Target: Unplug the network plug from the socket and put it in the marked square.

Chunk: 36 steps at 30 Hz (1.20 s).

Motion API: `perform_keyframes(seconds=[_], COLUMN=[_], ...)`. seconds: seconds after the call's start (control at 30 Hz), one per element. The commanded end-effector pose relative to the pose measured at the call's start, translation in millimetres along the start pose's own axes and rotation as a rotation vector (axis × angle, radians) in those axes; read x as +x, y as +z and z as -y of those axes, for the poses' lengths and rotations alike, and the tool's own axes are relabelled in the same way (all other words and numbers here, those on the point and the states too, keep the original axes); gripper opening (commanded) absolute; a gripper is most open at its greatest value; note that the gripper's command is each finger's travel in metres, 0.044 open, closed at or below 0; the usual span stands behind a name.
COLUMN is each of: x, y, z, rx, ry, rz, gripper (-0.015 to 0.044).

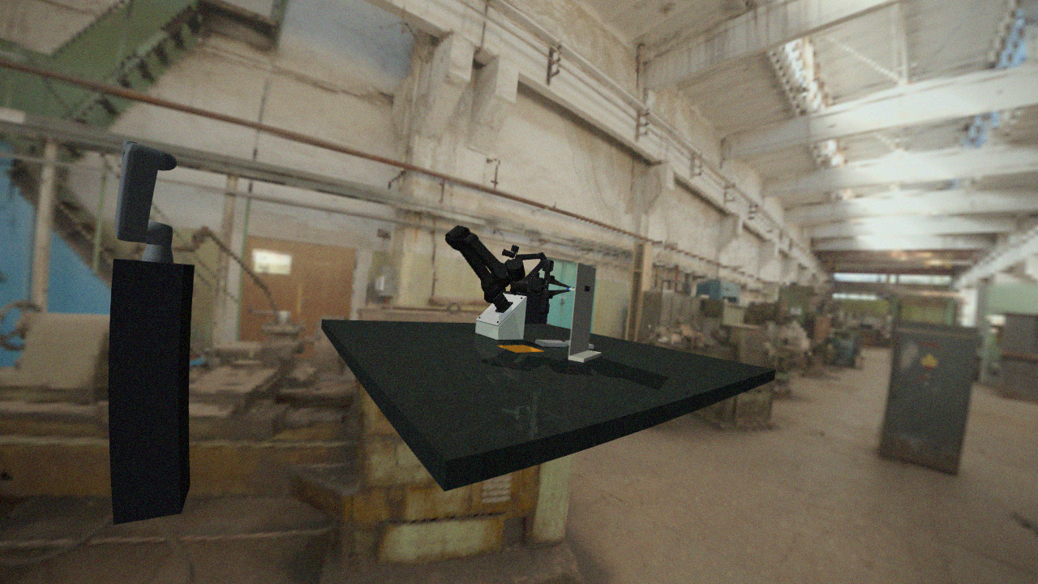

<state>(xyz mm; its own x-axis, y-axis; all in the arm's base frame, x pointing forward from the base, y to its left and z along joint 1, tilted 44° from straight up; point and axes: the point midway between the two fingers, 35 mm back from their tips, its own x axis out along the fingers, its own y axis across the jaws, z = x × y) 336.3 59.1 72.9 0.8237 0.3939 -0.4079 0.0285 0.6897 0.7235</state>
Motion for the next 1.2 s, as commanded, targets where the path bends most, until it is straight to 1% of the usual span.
perform_keyframes(seconds=[0.0, 1.17], x=[-3.3, -17.4], y=[-0.4, -5.8], z=[-2.1, -1.9], rx=[-0.007, -0.007], ry=[0.008, 0.007], rz=[0.002, 0.001], gripper=[0.0000, 0.0000])
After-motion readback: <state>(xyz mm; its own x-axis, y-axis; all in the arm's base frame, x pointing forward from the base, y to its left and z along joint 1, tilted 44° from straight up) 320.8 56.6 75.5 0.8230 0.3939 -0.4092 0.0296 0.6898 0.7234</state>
